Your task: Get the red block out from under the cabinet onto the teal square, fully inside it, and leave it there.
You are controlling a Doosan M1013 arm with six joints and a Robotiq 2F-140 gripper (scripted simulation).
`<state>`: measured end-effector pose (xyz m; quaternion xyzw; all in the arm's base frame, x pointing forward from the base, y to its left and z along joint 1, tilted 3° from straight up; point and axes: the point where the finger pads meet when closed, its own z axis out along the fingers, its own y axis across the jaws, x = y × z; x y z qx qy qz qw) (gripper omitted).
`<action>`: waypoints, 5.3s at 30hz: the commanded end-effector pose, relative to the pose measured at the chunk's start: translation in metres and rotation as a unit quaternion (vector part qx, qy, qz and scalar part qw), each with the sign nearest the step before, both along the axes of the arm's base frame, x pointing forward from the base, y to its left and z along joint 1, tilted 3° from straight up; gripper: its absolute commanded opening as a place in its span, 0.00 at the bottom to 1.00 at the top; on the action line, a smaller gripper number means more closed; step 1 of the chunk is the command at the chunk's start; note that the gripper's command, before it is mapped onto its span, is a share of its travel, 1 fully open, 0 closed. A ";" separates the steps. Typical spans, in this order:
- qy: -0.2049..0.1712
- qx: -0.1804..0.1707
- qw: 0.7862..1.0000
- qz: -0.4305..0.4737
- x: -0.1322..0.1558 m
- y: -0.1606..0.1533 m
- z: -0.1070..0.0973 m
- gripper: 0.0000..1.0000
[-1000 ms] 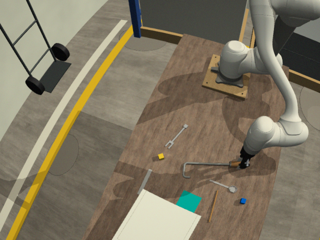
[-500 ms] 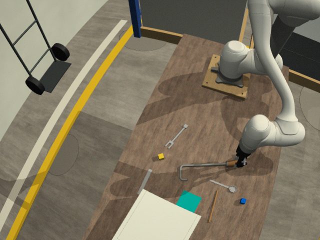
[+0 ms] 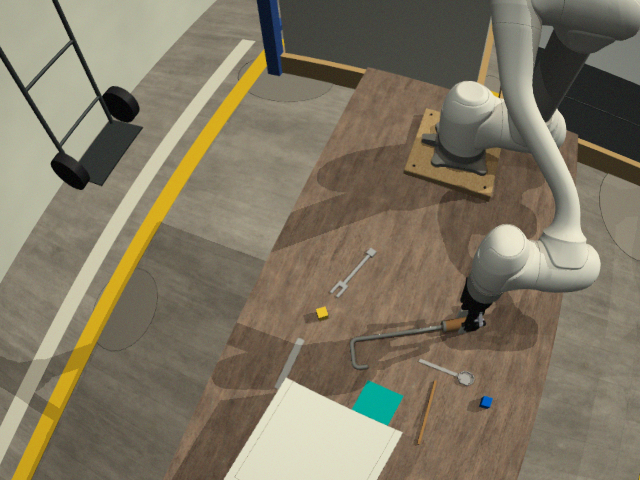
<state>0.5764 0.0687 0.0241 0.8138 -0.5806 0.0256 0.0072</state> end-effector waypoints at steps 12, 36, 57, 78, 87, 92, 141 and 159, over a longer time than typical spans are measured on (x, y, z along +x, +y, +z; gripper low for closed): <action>0.001 -0.001 0.998 0.063 -0.005 -0.035 0.002 0.00; 0.006 -0.006 0.982 0.191 -0.014 -0.101 0.004 0.00; 0.011 -0.010 0.954 0.298 -0.022 -0.157 0.006 0.00; 0.014 -0.013 0.924 0.381 -0.028 -0.202 0.008 0.00; 0.016 -0.014 0.912 0.410 -0.030 -0.218 0.008 0.00; 0.016 -0.014 0.905 0.425 -0.031 -0.227 0.009 0.00; 0.018 -0.016 0.880 0.474 -0.035 -0.254 0.009 0.00; 0.018 -0.016 0.880 0.474 -0.035 -0.254 0.009 0.00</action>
